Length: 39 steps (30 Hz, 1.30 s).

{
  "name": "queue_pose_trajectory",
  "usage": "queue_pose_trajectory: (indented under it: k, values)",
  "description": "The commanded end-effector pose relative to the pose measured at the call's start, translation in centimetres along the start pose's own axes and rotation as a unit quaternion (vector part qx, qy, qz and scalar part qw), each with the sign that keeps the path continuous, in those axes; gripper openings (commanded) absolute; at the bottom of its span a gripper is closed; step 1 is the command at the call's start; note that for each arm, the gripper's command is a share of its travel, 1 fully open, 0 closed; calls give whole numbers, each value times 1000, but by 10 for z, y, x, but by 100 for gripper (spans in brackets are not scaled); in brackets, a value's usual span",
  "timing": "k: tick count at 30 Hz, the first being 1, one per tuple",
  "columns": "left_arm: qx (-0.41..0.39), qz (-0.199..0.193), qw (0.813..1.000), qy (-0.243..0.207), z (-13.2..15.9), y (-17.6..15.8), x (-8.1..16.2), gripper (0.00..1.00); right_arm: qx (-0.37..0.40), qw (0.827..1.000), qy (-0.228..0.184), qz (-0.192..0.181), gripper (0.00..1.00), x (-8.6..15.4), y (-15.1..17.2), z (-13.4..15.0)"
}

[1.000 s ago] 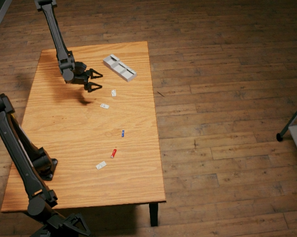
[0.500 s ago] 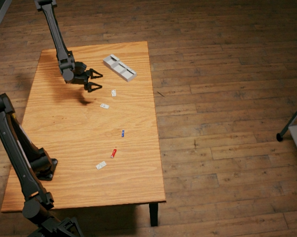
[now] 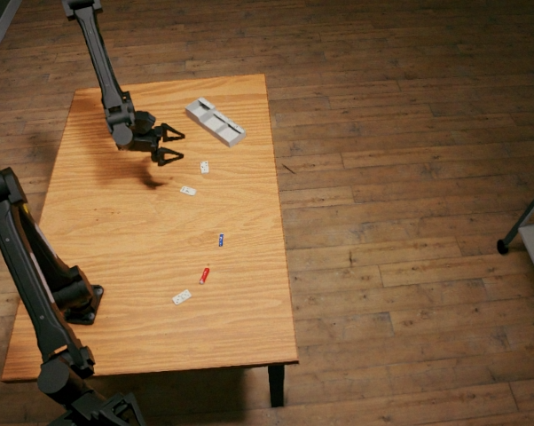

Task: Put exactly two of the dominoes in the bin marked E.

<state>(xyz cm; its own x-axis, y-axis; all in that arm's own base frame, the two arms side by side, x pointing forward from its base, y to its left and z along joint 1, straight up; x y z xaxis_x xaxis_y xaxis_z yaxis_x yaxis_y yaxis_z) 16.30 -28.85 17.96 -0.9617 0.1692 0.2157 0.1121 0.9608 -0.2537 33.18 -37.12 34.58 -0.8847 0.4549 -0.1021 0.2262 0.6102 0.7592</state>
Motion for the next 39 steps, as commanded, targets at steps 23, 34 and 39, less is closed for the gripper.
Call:
queue_pose_trajectory:
  k: [23,34,39]
  values:
    - [0,0,1000,0,0,0,0,9,5,1000,-9,-4,100,-1,4,-10]
    - [0,0,1000,0,0,0,0,9,5,1000,-9,-4,100,-1,4,-10]
    - [0,0,1000,0,0,0,0,9,5,1000,-9,-4,100,-1,4,-10]
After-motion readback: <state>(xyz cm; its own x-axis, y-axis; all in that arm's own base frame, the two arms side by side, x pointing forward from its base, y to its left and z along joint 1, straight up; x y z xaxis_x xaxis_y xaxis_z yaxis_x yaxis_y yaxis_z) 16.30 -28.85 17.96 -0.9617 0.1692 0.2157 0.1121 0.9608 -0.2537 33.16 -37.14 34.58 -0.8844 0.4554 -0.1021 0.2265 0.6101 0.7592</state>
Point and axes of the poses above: on each arm, the point where the finger pads meet when closed, its own x axis back along the fingers, its own y axis across the jaws, z = x × y, the point moved 4 cm from there along x, back along the fingers, and after that the axes turned 8 degrees about x, right-handed, at the moved point
